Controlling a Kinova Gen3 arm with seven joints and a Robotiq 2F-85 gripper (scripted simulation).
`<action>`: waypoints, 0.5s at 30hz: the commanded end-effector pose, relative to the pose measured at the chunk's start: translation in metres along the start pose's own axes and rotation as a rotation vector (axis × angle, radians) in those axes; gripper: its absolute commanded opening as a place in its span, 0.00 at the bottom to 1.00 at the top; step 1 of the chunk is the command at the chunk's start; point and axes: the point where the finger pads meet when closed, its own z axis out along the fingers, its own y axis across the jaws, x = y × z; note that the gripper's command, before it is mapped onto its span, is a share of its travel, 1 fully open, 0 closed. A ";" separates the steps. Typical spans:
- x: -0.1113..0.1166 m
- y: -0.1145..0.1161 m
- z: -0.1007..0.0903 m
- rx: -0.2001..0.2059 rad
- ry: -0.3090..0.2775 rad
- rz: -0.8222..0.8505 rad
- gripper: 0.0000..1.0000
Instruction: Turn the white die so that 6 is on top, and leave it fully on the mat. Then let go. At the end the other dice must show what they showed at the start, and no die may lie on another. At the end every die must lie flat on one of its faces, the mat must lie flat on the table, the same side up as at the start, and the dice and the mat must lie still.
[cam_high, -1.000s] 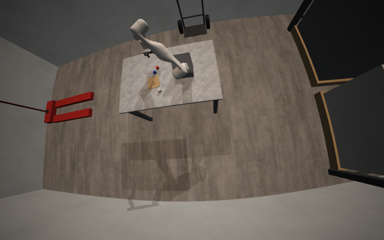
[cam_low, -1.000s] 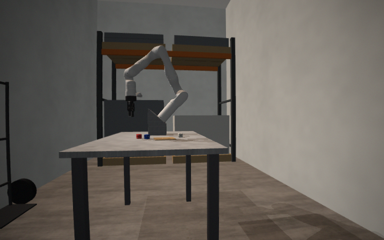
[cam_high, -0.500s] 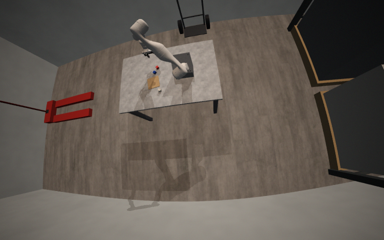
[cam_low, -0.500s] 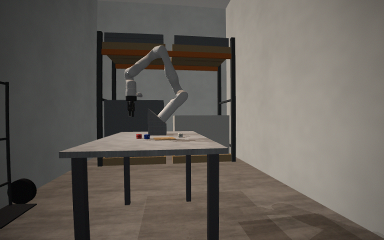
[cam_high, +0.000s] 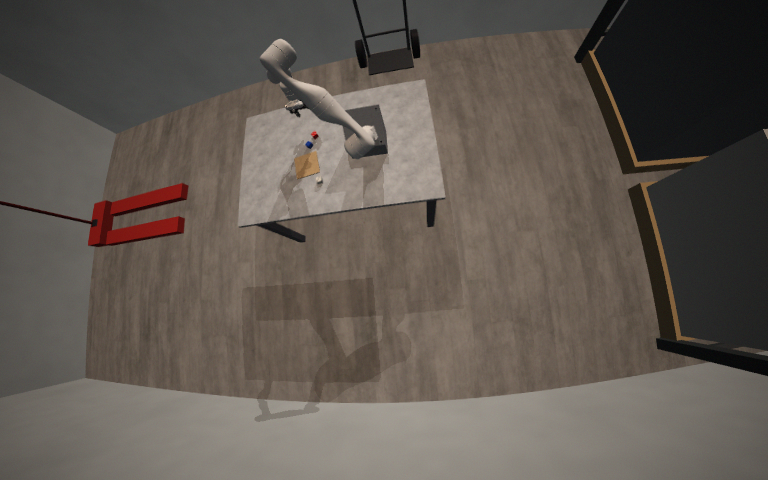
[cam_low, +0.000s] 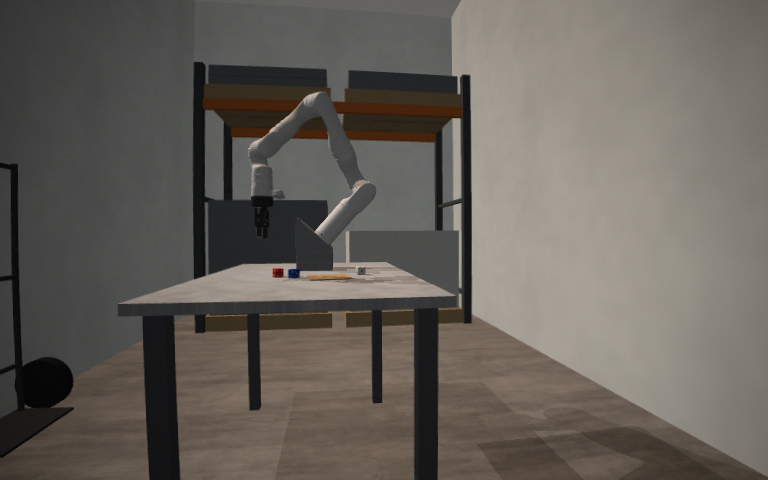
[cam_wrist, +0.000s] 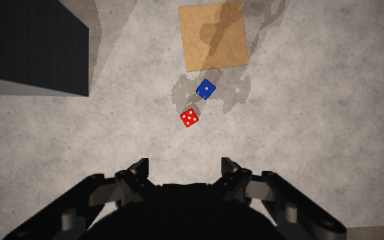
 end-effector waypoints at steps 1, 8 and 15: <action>0.002 -0.001 0.016 0.005 0.007 0.000 1.00; 0.002 -0.001 0.067 0.005 0.007 0.000 1.00; 0.002 -0.001 0.083 0.005 0.007 0.000 1.00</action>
